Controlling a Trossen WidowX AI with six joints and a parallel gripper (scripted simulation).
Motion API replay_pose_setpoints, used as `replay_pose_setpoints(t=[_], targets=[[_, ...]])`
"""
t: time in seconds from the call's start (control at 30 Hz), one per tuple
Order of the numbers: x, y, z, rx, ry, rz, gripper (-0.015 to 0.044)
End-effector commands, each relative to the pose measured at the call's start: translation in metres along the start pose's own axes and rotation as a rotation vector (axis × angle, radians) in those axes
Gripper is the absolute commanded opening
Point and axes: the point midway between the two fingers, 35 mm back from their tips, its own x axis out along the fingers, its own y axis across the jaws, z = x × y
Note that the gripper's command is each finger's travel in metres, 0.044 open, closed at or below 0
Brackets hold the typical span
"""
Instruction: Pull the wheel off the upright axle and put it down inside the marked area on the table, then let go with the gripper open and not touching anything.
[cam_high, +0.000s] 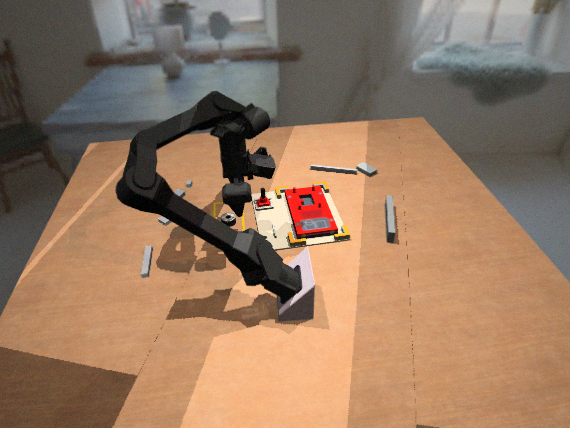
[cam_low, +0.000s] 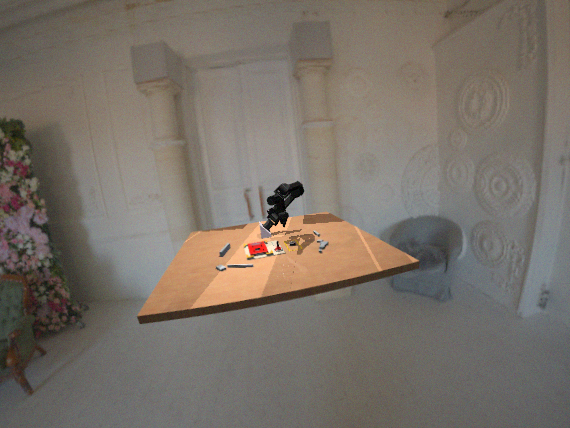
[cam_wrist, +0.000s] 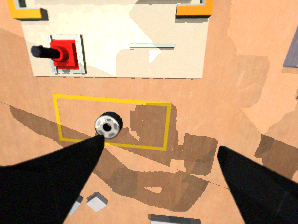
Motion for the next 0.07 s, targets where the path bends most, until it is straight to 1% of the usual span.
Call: replay_pose_setpoints(t=[0.0,0.03], targets=[[0.0001,-0.001,0.0004,-0.001,-0.003,-0.005,0.044],[0.0001,-0.001,0.0004,-0.001,-0.003,-0.005,0.044]])
